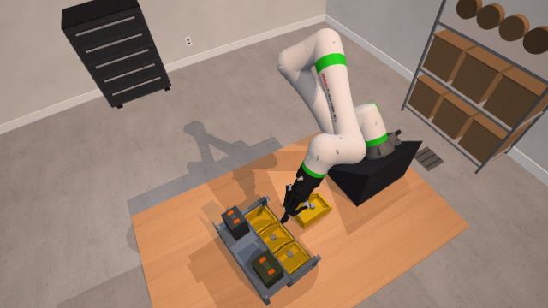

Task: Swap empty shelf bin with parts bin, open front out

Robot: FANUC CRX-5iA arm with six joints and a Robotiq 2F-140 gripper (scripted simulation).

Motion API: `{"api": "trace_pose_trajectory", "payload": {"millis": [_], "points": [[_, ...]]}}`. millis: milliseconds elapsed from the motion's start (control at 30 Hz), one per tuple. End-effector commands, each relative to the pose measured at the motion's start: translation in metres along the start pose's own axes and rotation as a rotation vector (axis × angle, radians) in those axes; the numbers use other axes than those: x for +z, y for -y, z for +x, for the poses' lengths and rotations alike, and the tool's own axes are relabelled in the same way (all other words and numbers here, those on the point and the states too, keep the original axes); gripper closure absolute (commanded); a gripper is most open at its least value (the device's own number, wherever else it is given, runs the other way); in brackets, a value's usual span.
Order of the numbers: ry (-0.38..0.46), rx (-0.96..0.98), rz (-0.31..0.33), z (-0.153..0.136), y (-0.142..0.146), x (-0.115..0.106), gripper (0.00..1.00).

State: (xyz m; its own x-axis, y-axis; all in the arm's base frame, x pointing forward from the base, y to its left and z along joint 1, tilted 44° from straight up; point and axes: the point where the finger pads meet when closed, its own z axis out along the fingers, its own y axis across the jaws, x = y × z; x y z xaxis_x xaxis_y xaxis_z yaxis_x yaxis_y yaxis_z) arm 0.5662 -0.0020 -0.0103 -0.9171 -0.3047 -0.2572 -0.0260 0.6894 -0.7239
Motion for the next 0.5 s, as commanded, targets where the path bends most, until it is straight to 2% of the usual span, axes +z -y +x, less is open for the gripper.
{"api": "trace_pose_trajectory", "payload": {"millis": [0, 233, 467], "points": [[0.000, 0.000, -0.001, -0.0009, -0.0002, -0.0007, 0.90], [-0.021, 0.000, -0.002, -0.0010, -0.0001, -0.0006, 0.90], [-0.117, 0.000, -0.010, -0.0011, -0.0002, -0.0007, 0.90]]}}
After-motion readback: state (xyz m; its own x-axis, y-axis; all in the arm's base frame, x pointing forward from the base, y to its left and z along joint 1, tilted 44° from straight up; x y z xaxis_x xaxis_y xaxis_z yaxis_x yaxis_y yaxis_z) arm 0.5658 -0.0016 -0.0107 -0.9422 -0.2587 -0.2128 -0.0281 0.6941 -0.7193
